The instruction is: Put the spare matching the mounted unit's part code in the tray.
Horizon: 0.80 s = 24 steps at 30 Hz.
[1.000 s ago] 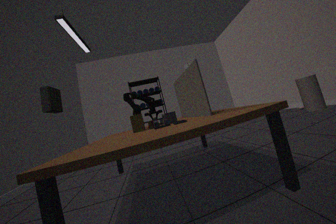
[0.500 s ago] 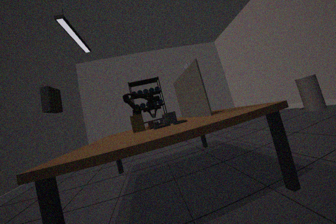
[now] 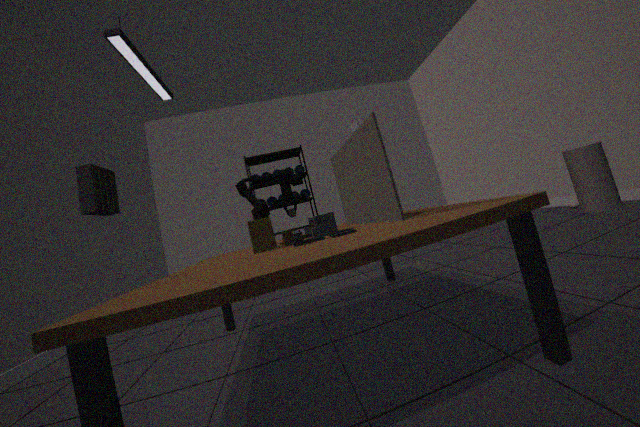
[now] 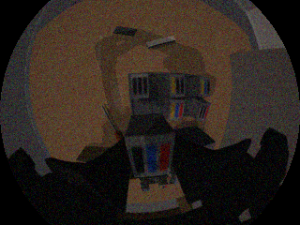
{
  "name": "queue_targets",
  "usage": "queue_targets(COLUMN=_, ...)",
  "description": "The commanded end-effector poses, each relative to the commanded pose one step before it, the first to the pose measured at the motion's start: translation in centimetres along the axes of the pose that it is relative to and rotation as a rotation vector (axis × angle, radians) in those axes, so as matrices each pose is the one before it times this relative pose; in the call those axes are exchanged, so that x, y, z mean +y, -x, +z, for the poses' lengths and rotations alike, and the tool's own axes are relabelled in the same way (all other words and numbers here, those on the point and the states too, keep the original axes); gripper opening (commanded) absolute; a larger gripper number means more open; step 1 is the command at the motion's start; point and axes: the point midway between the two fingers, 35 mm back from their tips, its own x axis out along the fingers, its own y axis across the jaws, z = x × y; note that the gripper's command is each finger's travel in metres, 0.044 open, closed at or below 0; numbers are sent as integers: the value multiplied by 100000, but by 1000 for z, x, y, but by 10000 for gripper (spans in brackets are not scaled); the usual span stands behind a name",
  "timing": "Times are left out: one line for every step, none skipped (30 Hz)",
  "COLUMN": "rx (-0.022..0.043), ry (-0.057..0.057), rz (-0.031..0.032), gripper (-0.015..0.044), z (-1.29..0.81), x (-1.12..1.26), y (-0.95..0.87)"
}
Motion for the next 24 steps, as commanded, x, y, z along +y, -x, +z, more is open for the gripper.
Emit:
queue_targets(rx=41, ry=-701, rz=161, gripper=0, z=-45, x=-225, y=1701)
queue_targets(rx=-145, ry=-93, rz=-76, gripper=0, z=24, x=-6, y=425)
queue_targets(rx=-174, ry=-68, rz=-68, gripper=0, z=30, x=0, y=422)
queue_targets(rx=-159, ry=-53, rz=-59, gripper=0, z=27, x=4, y=343)
queue_targets(rx=-103, ry=-31, rz=-37, gripper=0, z=18, x=4, y=206)
queue_targets(rx=-36, ry=-10, rz=-13, gripper=0, z=6, x=2, y=69)
queue_targets(rx=17, ry=-11, rz=-5, gripper=0, z=-15, x=-32, y=11)
queue_targets(rx=51, ry=-32, rz=-15, gripper=0, z=-45, x=-95, y=32)
queue_targets(rx=85, ry=-53, rz=-24, gripper=0, z=-76, x=-158, y=52)
queue_targets(rx=119, ry=-75, rz=-34, gripper=0, z=-109, x=-221, y=73)
queue_targets(rx=151, ry=-96, rz=-42, gripper=0, z=-144, x=-283, y=92)
queue_targets(rx=182, ry=-116, rz=-50, gripper=0, z=-181, x=-343, y=110)
queue_targets(rx=199, ry=-128, rz=-53, gripper=0, z=-207, x=-377, y=119)
queue_targets(rx=198, ry=-128, rz=-51, gripper=0, z=-216, x=-378, y=116)
queue_targets(rx=196, ry=-128, rz=-49, gripper=0, z=-224, x=-377, y=114)
queue_targets(rx=194, ry=-128, rz=-47, gripper=0, z=-231, x=-376, y=111)
queue_targets(rx=128, ry=-56, rz=-25, gripper=0, z=-223, x=-368, y=120)
queue_targets(rx=125, ry=-56, rz=-23, gripper=0, z=-231, x=-368, y=117)
queue_targets(rx=123, ry=-56, rz=-21, gripper=0, z=-239, x=-366, y=115)
queue_targets(rx=120, ry=-55, rz=-20, gripper=0, z=-247, x=-364, y=112)
queue_targets(rx=118, ry=-55, rz=-18, gripper=0, z=-255, x=-362, y=109)
queue_targets(rx=115, ry=-54, rz=-17, gripper=0, z=-263, x=-359, y=106)
queue_targets(rx=112, ry=-54, rz=-15, gripper=0, z=-271, x=-357, y=103)
queue_targets(rx=110, ry=-53, rz=-14, gripper=0, z=-279, x=-354, y=100)
